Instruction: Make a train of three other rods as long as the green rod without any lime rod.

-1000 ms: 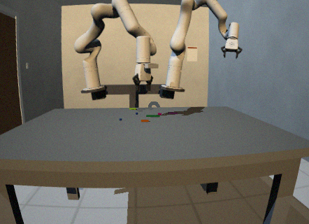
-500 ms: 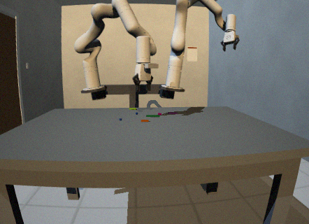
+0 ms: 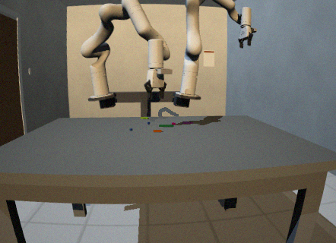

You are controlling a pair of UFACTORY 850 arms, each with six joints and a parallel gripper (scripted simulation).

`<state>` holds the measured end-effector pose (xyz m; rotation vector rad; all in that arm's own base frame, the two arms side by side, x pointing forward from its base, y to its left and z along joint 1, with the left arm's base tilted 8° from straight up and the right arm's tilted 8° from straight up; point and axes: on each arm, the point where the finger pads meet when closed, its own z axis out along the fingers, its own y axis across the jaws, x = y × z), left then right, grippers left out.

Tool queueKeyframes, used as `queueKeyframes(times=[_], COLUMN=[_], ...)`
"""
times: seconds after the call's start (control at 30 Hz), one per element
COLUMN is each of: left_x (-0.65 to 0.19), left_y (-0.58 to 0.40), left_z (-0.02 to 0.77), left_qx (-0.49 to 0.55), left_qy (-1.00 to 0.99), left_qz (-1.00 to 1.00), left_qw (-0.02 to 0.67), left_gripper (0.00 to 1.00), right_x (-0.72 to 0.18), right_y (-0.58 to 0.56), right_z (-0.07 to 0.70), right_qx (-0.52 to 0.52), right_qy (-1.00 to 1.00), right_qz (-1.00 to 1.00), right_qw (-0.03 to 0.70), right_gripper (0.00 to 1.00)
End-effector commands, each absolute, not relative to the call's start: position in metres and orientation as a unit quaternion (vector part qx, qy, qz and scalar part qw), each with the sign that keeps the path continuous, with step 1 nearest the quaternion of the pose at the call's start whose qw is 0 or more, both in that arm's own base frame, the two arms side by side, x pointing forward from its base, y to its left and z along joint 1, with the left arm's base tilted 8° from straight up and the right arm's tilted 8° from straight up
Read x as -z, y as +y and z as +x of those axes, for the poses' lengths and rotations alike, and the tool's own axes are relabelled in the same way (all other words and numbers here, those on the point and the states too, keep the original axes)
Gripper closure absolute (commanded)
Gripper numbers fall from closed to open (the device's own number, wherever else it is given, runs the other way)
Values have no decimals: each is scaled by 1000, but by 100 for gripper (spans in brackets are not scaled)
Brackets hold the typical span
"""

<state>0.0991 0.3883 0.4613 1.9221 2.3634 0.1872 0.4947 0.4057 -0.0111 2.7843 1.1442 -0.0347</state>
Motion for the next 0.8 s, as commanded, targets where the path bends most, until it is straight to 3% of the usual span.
queueKeyframes(times=[0.0,0.77], left_x=[-487,-519], left_y=[384,374], left_z=[64,21], left_qx=[-63,-48], left_qy=[734,686], left_qz=[677,725], left_qw=[7,-45], left_gripper=[0,0], right_x=[10,13], right_y=[407,406], right_z=[496,496], right_qx=[10,13], right_qy=[379,422], right_qz=[923,904], right_qw=[65,65], right_gripper=[0,0])
